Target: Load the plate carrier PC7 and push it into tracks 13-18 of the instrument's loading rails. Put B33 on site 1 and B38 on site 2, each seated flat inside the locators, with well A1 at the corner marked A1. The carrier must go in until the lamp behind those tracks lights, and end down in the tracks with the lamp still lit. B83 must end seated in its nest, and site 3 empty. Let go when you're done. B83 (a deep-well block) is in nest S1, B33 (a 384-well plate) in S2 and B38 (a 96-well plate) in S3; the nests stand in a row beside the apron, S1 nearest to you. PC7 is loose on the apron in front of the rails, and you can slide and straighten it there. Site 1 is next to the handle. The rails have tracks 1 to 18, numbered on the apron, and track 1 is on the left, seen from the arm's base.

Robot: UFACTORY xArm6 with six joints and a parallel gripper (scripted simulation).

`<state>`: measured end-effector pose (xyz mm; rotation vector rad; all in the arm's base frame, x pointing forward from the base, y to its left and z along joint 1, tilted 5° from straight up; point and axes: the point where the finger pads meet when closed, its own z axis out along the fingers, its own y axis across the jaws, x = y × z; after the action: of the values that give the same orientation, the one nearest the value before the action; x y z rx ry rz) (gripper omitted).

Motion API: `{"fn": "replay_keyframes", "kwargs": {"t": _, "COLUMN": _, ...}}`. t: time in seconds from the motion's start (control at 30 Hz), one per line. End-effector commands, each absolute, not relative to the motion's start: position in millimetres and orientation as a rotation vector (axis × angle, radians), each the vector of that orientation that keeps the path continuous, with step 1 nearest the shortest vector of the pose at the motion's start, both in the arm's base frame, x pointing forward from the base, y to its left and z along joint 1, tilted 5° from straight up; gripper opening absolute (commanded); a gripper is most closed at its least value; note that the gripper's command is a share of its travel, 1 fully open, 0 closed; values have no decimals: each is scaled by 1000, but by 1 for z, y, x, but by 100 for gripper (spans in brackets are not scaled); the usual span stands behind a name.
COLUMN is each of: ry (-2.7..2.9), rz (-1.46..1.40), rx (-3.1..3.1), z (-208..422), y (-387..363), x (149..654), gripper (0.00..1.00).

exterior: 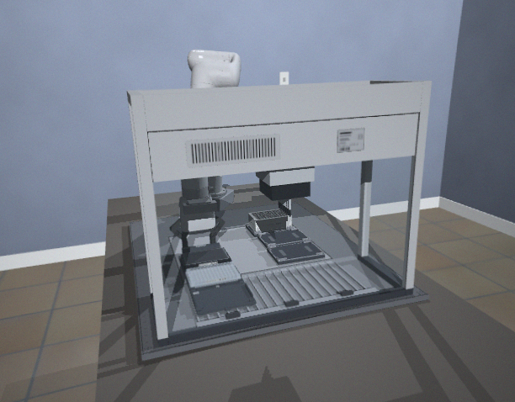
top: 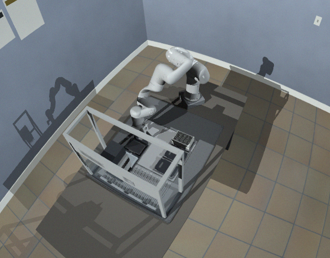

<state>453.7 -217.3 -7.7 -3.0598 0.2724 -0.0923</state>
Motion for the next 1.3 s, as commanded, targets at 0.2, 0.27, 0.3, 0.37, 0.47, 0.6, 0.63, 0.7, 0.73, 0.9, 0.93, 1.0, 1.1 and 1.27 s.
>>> {"fn": "replay_keyframes", "kwargs": {"t": 0.2, "ry": 272, "rz": -99, "rx": -3061, "z": -5, "y": -220, "x": 464, "gripper": 82}}
{"fn": "replay_keyframes", "kwargs": {"t": 0.27, "ry": 272, "rz": -99, "rx": -3061, "z": -5, "y": -220, "x": 466, "gripper": 82}}
{"fn": "replay_keyframes", "kwargs": {"t": 0.3, "ry": 272, "rz": -99, "rx": -3061, "z": -5, "y": -220, "x": 467, "gripper": 82}}
{"fn": "replay_keyframes", "kwargs": {"t": 0.37, "ry": 272, "rz": -99, "rx": -3061, "z": -5, "y": -221, "x": 469, "gripper": 82}}
{"fn": "replay_keyframes", "kwargs": {"t": 0.47, "ry": 272, "rz": -99, "rx": -3061, "z": -5, "y": -221, "x": 472, "gripper": 82}}
{"fn": "replay_keyframes", "kwargs": {"t": 0.6, "ry": 272, "rz": -99, "rx": -3061, "z": -5, "y": -222, "x": 476, "gripper": 82}}
{"fn": "replay_keyframes", "kwargs": {"t": 0.63, "ry": 272, "rz": -99, "rx": -3061, "z": -5, "y": -222, "x": 477, "gripper": 82}}
{"fn": "replay_keyframes", "kwargs": {"t": 0.7, "ry": 272, "rz": -99, "rx": -3061, "z": -5, "y": -222, "x": 477, "gripper": 82}}
{"fn": "replay_keyframes", "kwargs": {"t": 0.73, "ry": 272, "rz": -99, "rx": -3061, "z": -5, "y": -222, "x": 478, "gripper": 82}}
{"fn": "replay_keyframes", "kwargs": {"t": 0.9, "ry": 272, "rz": -99, "rx": -3061, "z": -4, "y": -223, "x": 483, "gripper": 82}}
{"fn": "replay_keyframes", "kwargs": {"t": 0.93, "ry": 272, "rz": -99, "rx": -3061, "z": -4, "y": -223, "x": 484, "gripper": 82}}
{"fn": "replay_keyframes", "kwargs": {"t": 1.0, "ry": 272, "rz": -99, "rx": -3061, "z": -4, "y": -224, "x": 485, "gripper": 82}}
{"fn": "replay_keyframes", "kwargs": {"t": 1.1, "ry": 272, "rz": -99, "rx": -3061, "z": -4, "y": -224, "x": 485, "gripper": 82}}
{"fn": "replay_keyframes", "kwargs": {"t": 1.27, "ry": 272, "rz": -99, "rx": -3061, "z": -4, "y": -224, "x": 486, "gripper": 82}}
